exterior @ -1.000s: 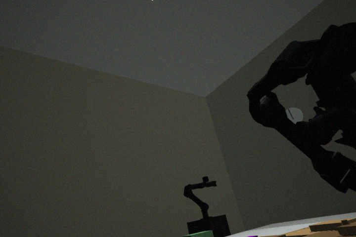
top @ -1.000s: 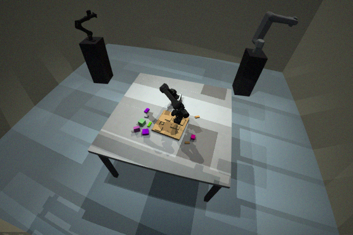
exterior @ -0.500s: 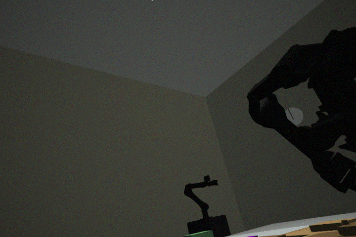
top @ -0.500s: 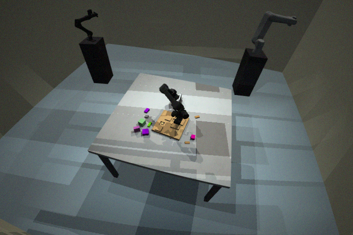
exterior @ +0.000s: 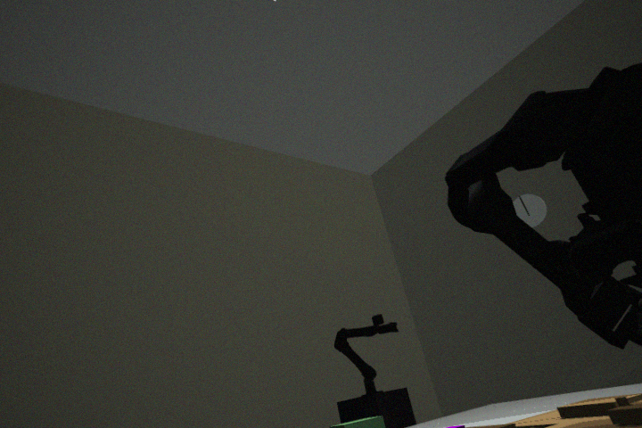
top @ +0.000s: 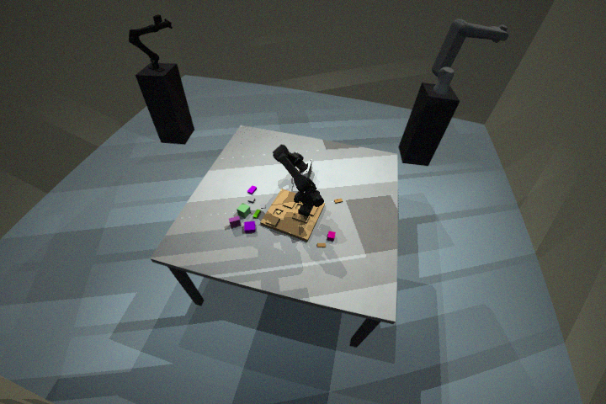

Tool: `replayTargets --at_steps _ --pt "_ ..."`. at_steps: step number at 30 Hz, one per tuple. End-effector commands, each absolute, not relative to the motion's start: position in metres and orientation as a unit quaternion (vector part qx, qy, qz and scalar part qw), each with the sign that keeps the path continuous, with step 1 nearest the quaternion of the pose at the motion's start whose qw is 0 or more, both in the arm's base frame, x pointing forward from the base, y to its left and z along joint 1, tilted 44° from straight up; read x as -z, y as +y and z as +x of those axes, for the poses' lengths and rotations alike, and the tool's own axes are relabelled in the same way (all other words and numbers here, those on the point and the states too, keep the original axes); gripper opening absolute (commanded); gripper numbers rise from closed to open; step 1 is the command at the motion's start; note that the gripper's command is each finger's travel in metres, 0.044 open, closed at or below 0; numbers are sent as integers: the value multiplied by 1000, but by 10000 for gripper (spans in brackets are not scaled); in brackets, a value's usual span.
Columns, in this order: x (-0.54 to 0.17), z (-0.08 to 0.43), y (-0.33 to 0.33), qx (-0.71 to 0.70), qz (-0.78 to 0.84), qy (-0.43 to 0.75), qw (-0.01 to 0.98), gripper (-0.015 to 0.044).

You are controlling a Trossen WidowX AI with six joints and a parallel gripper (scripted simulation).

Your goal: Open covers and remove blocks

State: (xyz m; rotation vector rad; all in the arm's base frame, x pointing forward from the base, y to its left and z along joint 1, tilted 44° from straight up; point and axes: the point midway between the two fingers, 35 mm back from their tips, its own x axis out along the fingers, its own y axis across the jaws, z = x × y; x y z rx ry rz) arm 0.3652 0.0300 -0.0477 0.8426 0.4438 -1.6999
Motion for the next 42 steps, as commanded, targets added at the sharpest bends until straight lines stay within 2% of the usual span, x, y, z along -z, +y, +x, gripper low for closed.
replayTargets --at_steps 1,42 --pt "51 364 27 721 355 188 564 0" --pt "72 372 6 721 355 187 565 0"
